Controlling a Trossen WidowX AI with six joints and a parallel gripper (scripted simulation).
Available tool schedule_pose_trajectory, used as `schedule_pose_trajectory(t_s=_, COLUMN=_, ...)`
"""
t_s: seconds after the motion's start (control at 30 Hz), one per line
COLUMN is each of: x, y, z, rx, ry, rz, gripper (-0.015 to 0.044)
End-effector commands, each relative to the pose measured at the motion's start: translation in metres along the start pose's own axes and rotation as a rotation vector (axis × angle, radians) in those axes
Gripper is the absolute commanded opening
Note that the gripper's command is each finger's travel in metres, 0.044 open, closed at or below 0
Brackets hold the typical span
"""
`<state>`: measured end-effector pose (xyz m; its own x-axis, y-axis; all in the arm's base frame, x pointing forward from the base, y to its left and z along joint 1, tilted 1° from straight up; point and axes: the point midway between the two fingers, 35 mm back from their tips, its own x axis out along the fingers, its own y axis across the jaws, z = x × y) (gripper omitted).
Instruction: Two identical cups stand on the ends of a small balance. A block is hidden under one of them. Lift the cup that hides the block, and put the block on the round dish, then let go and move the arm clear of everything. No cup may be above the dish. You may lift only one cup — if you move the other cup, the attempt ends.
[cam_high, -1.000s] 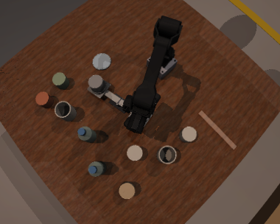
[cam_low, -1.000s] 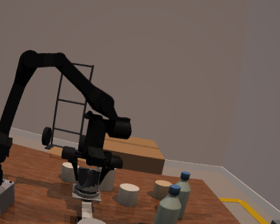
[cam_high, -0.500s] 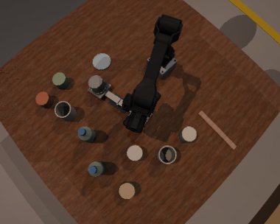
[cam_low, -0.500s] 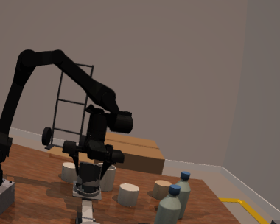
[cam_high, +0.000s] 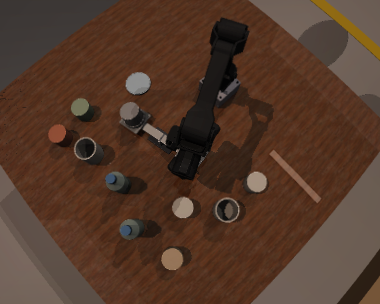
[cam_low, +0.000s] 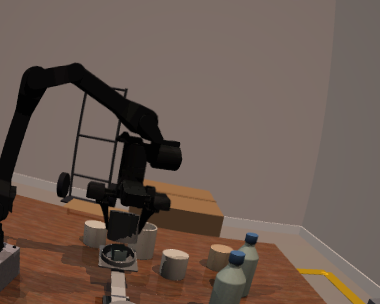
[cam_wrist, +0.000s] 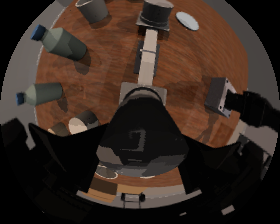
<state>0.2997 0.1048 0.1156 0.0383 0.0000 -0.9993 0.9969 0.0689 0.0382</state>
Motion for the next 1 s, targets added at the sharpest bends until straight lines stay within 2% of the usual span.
schedule_pose_trajectory(t_s=0.0, x=-0.008, y=0.0, z=-0.001, rx=0.003, ry=0.005, rz=0.008, gripper=0.0)
schedule_pose_trajectory(t_s=0.87, x=-0.04, y=-0.005, z=0.001, rx=0.003, ry=0.005, rz=0.008, gripper=0.0)
schedule_pose_trajectory(t_s=0.97, x=-0.035, y=-0.005, z=0.002, rx=0.0, ry=0.0, rz=0.0, gripper=0.0)
